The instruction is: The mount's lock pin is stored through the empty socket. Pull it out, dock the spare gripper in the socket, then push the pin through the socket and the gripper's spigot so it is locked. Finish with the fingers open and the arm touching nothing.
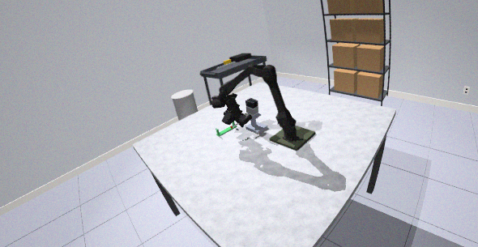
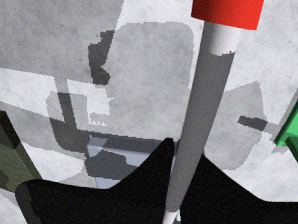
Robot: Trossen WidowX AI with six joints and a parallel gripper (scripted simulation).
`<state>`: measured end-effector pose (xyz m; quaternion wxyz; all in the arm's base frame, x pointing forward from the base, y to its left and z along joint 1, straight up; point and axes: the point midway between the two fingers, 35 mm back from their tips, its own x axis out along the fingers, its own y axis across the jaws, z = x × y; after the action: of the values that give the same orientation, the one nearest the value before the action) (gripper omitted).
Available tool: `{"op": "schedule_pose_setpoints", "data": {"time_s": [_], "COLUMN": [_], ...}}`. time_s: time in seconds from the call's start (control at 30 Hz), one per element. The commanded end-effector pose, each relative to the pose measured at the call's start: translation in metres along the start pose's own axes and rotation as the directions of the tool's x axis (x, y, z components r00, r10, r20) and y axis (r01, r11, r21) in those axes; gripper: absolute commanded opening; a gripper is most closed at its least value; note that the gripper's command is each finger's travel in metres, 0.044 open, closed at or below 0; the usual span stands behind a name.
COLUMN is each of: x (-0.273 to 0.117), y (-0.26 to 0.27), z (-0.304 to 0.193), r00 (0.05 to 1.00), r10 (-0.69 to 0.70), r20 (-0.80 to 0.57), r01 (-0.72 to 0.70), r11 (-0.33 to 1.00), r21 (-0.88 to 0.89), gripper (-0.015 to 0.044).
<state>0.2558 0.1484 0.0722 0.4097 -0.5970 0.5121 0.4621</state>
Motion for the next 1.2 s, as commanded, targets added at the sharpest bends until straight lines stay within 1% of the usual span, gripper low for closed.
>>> {"op": "schedule_pose_setpoints", "data": {"time_s": [0.0,1.17], "x": [0.001,0.005], "y": [0.001,0.001], "z": [-0.004,-0.022], "r00": [1.000,1.000], "r10": [-0.001,0.007], "r20": [-0.002,-0.001], "r01": [0.001,-0.007], "r11": [1.000,1.000], "r21": [-0.004,-0.006], "gripper": [0.0000,0.0000]}}
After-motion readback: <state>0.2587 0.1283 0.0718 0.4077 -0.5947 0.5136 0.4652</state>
